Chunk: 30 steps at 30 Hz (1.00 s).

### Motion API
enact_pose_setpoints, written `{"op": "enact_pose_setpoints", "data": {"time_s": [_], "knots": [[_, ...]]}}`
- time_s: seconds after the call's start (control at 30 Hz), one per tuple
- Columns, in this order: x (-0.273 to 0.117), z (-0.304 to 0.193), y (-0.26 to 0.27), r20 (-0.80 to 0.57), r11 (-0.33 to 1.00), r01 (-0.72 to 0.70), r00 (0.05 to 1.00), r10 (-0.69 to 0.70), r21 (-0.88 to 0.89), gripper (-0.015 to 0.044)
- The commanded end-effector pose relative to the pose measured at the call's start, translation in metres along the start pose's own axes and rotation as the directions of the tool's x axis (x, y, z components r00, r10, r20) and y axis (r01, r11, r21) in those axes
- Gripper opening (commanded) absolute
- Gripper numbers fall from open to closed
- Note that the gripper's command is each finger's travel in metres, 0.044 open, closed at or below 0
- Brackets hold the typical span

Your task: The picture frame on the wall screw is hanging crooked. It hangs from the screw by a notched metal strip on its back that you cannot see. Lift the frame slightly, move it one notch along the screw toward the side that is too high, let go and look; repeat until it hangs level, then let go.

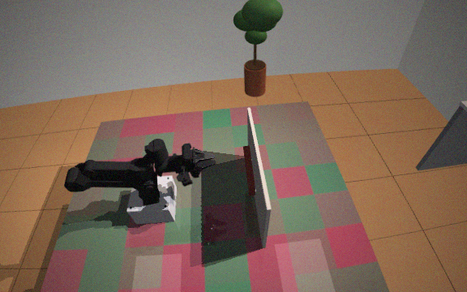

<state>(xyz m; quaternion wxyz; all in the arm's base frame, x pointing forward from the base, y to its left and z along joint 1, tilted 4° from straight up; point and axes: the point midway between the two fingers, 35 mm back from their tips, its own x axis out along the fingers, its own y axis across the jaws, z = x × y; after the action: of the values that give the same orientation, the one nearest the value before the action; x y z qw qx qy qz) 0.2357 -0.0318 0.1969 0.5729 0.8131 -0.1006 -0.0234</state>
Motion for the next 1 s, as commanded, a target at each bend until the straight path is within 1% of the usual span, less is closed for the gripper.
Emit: {"op": "enact_pose_setpoints", "data": {"time_s": [0.0,0.3,0.6,0.83,0.97], "knots": [[0.003,0.001,-0.001,0.006,1.0,0.002,1.0,-0.002,-0.005,0.026],[0.034,0.001,-0.009,0.007,1.0,0.005,1.0,-0.005,-0.004,0.026],[0.063,0.008,-0.03,0.008,1.0,0.008,1.0,-0.008,-0.002,0.026],[0.078,0.018,-0.054,0.009,1.0,0.012,1.0,-0.012,0.0,0.026],[0.08,0.021,-0.06,0.01,1.0,0.013,1.0,-0.013,0.0,0.026]]}}
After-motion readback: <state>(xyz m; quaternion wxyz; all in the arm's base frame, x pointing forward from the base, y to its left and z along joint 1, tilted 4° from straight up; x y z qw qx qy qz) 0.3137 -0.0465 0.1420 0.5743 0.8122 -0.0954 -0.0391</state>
